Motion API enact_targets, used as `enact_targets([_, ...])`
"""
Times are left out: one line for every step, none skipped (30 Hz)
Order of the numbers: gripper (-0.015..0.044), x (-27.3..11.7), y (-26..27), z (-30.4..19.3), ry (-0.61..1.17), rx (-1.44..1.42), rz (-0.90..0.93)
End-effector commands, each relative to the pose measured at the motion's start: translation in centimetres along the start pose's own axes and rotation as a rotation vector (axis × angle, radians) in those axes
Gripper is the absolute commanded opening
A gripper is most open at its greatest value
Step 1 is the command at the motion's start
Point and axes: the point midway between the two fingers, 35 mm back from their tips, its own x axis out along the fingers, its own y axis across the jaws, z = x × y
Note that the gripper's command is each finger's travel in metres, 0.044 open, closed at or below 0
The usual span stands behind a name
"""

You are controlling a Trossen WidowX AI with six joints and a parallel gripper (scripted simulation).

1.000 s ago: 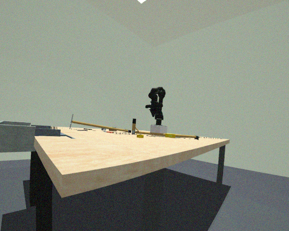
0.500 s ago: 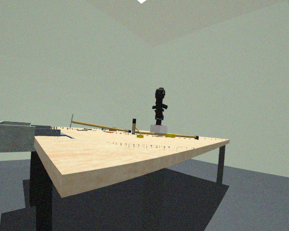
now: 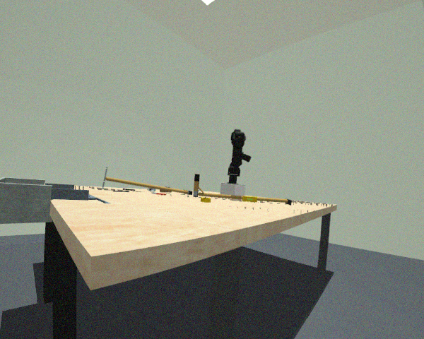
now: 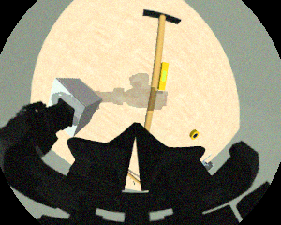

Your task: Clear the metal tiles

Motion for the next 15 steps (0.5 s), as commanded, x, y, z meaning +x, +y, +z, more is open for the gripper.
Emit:
enact_targets([0.0000, 0.4, 0.2, 0.1, 0.001, -0.016, 0.006])
enact_targets([0.0000, 0.6, 0.1, 0.1, 0.001, -0.016, 0.006])
enact_targets([0.0000, 0.8, 0.0, 0.1, 0.001, -0.016, 0.006])
enact_targets([0.0000, 1.0, -0.1, 0.1, 0.001, -0.016, 0.006])
enact_targets([0.0000, 1.3, -0.1, 0.1, 0.001, -0.016, 0.006])
enact_targets([0.0000, 1.5, -0.2, 0.1, 0.001, -0.016, 0.005])
enact_targets([0.0000, 1.8, -0.3, 0.1, 0.001, -0.016, 0.005])
enact_targets([0.0000, 2.0, -0.4, 0.2, 0.001, -0.016, 0.005])
enact_targets([0.0000, 2.3, -0.5, 0.2, 0.001, -0.016, 0.005])
enact_targets([0.0000, 2.6, -0.5, 0.2, 0.001, -0.016, 0.005])
enact_targets([0.0000, 2.8, -0.6, 0.2, 0.001, -0.016, 0.005])
enact_targets([0.0000, 3.1, -0.7, 0.2, 0.001, -0.016, 0.005])
enact_targets([0.0000, 3.3, -0.7, 0.2, 0.001, -0.016, 0.005])
enact_targets([0.0000, 3.6, -0.8, 0.2, 0.001, -0.016, 0.005])
enact_targets([0.0000, 3.9, -0.8, 0.2, 0.001, -0.016, 0.005])
